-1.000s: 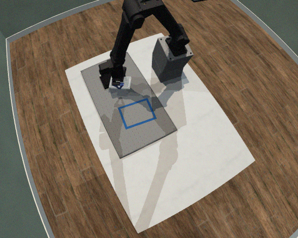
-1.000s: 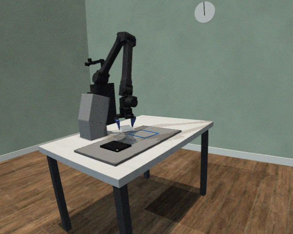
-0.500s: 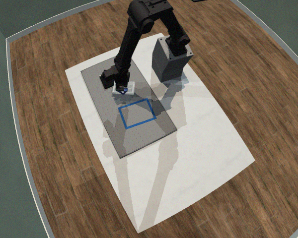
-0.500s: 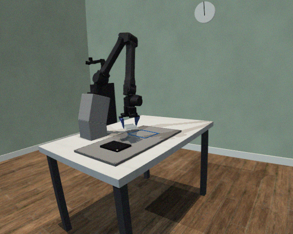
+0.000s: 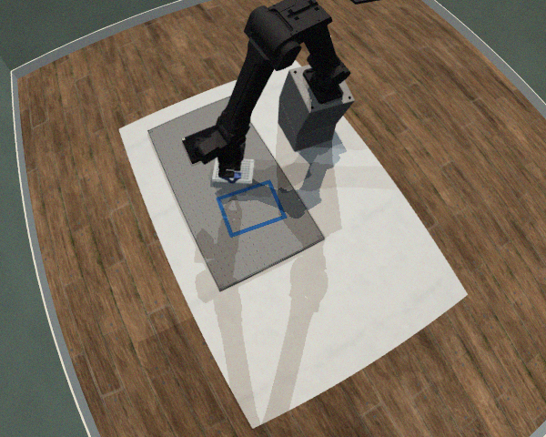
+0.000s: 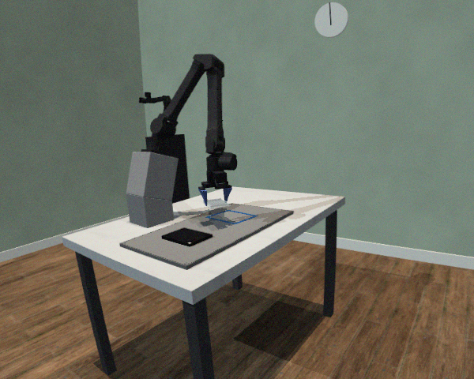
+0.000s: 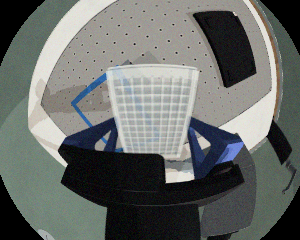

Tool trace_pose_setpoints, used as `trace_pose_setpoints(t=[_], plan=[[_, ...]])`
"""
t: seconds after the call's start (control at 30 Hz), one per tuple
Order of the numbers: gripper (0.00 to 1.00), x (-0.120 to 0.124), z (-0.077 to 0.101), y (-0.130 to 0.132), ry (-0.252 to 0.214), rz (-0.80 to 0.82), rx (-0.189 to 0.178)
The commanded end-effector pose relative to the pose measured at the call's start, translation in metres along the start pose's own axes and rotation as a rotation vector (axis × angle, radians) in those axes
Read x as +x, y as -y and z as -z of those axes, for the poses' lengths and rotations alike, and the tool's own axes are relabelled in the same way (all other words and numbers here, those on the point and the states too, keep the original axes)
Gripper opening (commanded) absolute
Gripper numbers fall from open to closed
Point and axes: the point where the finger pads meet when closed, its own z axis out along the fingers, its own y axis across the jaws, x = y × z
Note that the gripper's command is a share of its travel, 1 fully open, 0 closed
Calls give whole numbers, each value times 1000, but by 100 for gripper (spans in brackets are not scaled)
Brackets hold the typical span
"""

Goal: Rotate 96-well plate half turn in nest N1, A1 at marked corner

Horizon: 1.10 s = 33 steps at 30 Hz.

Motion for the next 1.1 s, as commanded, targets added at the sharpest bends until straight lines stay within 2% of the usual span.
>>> trace_pose_setpoints(t=[0.0, 0.13, 0.6, 0.7, 1.07], plan=[[0, -1, 10, -18, 35, -16, -27], [0, 0, 11, -21, 36, -26, -28], [0, 28, 10, -67, 34, -16, -33], [0, 27, 11, -68, 35, -27, -34], [0, 54, 9, -99, 28, -18, -32]])
